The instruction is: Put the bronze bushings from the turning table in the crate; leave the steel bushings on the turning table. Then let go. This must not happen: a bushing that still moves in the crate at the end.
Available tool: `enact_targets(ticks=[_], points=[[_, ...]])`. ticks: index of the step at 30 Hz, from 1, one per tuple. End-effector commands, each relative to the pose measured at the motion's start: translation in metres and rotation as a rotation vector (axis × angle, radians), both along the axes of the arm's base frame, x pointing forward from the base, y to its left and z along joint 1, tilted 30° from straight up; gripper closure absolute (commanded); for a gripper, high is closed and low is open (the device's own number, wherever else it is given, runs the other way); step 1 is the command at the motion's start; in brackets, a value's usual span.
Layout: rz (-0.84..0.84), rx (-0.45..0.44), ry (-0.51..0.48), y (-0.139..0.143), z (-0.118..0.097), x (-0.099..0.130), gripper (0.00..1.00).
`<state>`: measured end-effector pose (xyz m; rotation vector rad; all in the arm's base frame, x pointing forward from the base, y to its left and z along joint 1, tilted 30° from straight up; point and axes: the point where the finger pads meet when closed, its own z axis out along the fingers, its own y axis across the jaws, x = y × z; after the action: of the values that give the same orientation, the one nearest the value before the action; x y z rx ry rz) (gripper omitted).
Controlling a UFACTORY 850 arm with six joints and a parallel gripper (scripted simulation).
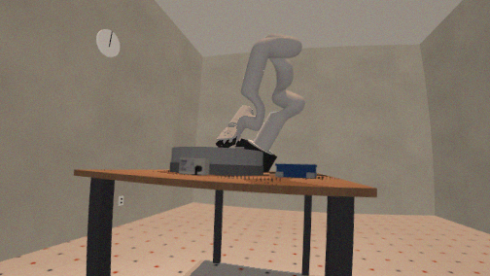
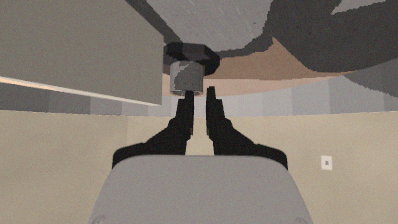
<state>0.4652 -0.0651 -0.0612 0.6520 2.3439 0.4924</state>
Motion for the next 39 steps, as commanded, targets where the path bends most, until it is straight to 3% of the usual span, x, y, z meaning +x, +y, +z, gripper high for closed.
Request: enact_targets(ticks=[1, 6, 18, 39], points=[[0.000, 0.000, -0.001, -0.001, 0.001, 0.000, 0.86], [0.000, 0.000, -0.001, -0.003, 0.005, 0.000, 0.86], [0.000, 0.000, -0.001, -0.026, 0.045, -0.004, 0.86], [0.000, 0.000, -0.001, -0.026, 0.046, -0.004, 0.86]])
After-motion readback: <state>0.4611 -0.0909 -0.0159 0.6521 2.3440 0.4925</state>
